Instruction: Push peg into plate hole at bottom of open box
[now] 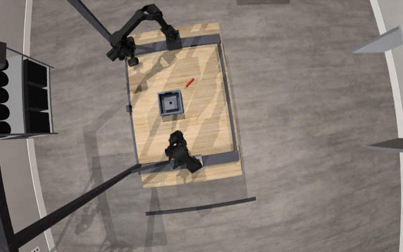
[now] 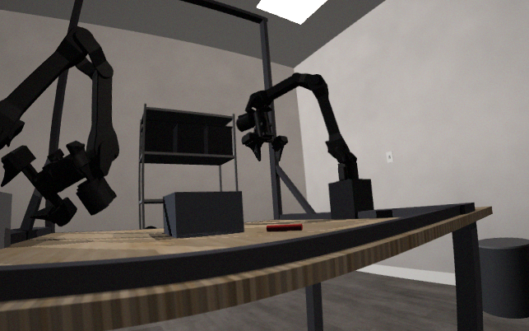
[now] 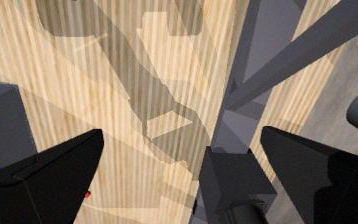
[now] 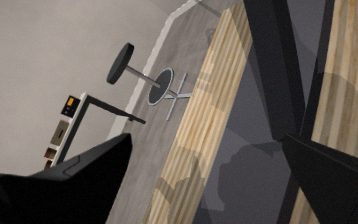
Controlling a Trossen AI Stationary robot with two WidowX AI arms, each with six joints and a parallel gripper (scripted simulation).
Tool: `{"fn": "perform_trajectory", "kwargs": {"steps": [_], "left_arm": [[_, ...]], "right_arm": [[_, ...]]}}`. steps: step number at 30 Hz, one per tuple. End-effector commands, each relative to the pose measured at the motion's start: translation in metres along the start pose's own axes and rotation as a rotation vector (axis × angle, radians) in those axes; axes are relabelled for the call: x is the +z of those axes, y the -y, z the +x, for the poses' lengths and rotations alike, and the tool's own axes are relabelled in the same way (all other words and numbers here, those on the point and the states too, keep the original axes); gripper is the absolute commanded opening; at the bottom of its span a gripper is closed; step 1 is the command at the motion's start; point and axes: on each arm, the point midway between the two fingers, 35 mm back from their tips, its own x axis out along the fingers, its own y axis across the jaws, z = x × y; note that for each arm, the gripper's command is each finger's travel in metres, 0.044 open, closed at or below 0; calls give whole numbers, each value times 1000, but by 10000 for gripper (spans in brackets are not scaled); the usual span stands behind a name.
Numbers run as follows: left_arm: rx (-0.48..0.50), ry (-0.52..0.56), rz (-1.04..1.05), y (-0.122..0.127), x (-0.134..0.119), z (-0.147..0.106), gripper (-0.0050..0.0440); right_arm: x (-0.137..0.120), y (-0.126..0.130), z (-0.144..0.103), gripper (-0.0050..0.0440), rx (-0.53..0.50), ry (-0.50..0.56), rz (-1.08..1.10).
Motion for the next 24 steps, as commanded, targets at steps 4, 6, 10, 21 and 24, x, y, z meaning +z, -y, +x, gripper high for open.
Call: {"fn": "perform_trajectory", "kwargs": {"steps": [4,6,10,21,24], "left_arm": [[11,24,-1,0,0,-7,440],[11,24,-1,0,0,-7,440],[11,24,-1,0,0,-7,440],[15,30,-20,-2,-4,-6,440],[22,38,-62,-7,-11,-3,440]], "right_arm": [[1,0,-1,440,-6,-1,-8],[1,0,-1,440,-6,-1,-8],[1,0,-1,440,-6,-1,-8],[3,5,-4,440,-26,-23,-17],[5,18,-10,440,-73,-72,-14]]}}
